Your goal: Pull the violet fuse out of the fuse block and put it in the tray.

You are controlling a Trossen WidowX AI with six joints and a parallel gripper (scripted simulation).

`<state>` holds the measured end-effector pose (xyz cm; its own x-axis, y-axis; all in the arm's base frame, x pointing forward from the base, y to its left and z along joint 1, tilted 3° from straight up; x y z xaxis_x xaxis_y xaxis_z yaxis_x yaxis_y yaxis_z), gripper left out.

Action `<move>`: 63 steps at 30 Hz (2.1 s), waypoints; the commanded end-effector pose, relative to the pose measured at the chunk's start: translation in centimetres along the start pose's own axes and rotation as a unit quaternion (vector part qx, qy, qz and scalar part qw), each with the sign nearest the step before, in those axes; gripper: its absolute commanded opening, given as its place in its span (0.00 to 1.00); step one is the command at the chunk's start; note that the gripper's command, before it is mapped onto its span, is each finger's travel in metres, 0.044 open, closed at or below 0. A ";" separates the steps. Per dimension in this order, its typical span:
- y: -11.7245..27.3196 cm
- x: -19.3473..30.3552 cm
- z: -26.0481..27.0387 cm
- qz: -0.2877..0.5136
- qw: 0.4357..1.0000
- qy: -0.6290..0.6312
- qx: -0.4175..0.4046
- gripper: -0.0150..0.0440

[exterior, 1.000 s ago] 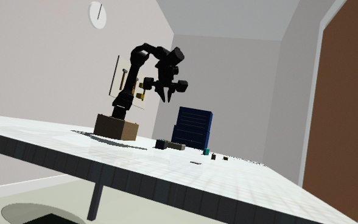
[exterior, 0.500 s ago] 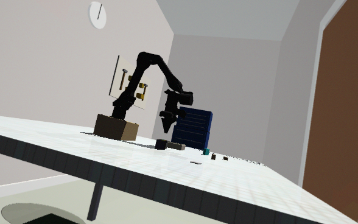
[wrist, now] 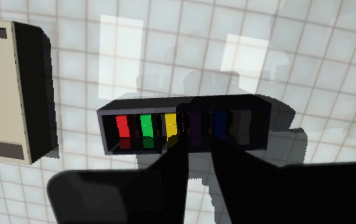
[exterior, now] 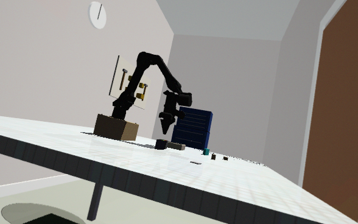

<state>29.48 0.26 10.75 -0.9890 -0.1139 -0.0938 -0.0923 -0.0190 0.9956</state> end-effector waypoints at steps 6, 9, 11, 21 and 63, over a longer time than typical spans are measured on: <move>-1.1 0.1 0.0 0.004 1.000 0.003 0.000 0.38; -1.4 0.1 0.0 0.004 1.000 0.003 0.000 0.38; -1.6 0.2 0.0 0.004 1.000 0.003 0.000 0.38; -2.5 0.2 -0.1 0.004 1.000 0.003 0.000 0.38; -3.5 0.2 -0.1 0.003 1.000 0.001 0.000 0.25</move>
<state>29.58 0.21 7.18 -0.9895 -0.1151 -0.0877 -0.0861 -0.0188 0.9961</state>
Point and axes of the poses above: the point midway between the two fingers, 35 mm back from their tips, its own y axis back along the fingers, its own z axis across the jaws, x = y × z, the point moved 8 cm from there along y, back along the fingers, and after that the axes turned 10 degrees about -y, right-handed, at the moved point
